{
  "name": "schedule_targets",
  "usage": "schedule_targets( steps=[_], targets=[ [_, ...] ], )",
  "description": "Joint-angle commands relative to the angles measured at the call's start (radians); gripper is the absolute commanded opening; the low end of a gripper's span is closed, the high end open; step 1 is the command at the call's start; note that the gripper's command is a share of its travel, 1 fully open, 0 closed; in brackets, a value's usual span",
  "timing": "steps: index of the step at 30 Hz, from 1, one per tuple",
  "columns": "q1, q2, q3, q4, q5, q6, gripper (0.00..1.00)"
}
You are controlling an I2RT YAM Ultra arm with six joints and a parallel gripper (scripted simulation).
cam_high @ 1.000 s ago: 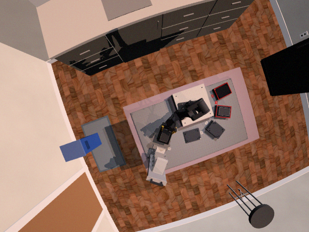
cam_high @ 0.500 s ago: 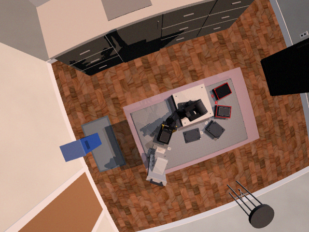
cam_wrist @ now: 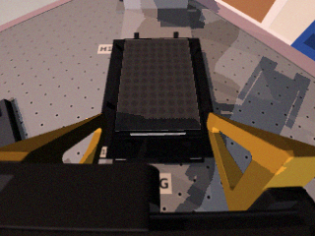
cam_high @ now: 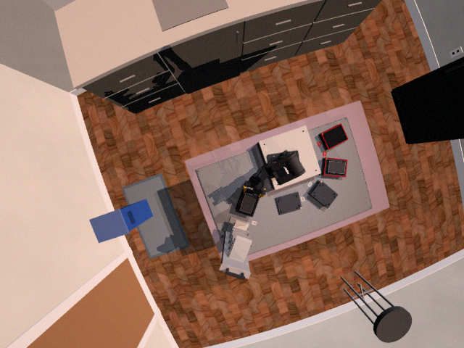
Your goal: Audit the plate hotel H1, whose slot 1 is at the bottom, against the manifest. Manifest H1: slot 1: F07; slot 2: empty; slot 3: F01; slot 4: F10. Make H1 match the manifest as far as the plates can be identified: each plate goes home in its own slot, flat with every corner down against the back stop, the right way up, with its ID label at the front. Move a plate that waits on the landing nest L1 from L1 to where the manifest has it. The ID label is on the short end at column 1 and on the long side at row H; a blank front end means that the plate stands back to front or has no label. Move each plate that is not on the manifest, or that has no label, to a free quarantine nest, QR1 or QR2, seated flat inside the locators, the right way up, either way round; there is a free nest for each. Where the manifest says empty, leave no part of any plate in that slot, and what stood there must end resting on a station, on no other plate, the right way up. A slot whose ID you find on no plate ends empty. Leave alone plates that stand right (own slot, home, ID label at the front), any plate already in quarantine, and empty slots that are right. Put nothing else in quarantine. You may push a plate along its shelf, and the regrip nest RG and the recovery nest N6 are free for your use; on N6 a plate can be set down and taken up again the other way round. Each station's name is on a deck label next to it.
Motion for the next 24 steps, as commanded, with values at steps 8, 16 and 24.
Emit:
schedule_targets(
  steps=[8, 16, 24],
  targets=[
    [-0.004, 0.064, -0.003, 0.096, -0.010, -0.006, 1.00],
    [-0.007, 0.139, -0.006, 0.173, -0.013, -0.009, 1.00],
    [-0.007, 0.139, -0.006, 0.173, -0.013, -0.008, 1.00]
  ],
)
